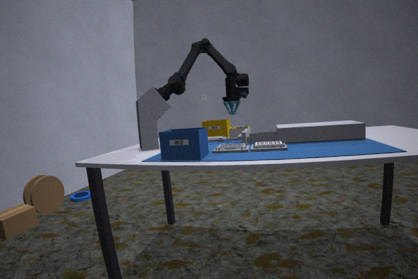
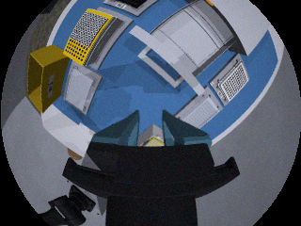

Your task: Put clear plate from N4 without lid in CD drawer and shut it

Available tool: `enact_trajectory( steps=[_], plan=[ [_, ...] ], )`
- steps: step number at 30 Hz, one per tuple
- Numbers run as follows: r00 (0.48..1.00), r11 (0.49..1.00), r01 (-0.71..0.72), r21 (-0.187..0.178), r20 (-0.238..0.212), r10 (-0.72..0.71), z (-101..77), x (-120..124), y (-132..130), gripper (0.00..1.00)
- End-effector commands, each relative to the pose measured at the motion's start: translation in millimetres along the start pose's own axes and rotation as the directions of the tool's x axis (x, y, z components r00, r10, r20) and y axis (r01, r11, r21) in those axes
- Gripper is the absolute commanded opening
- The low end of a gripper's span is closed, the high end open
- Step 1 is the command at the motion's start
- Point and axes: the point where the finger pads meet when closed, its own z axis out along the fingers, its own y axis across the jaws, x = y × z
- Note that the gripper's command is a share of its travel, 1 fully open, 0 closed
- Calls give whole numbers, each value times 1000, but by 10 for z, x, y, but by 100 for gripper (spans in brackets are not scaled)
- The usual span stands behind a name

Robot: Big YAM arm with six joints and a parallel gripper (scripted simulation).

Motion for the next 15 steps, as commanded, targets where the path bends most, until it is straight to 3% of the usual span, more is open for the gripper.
enact_trajectory(
  steps=[1, 3, 4, 13, 14, 15],
  plan=[
    [984, 984, 173, 34, 33, -174, -8, -288, -126, 30],
    [973, 973, 223, 54, 45, -225, -58, -384, -120, 30],
    [971, 971, 238, 35, 31, -239, 65, -318, -146, 30],
    [858, 858, 512, 40, 21, -513, 393, -450, -235, 30],
    [841, 841, 540, 41, 19, -541, 395, -451, -235, 30],
    [810, 810, 583, 68, 26, -585, 286, -556, -219, 30]
  ],
)
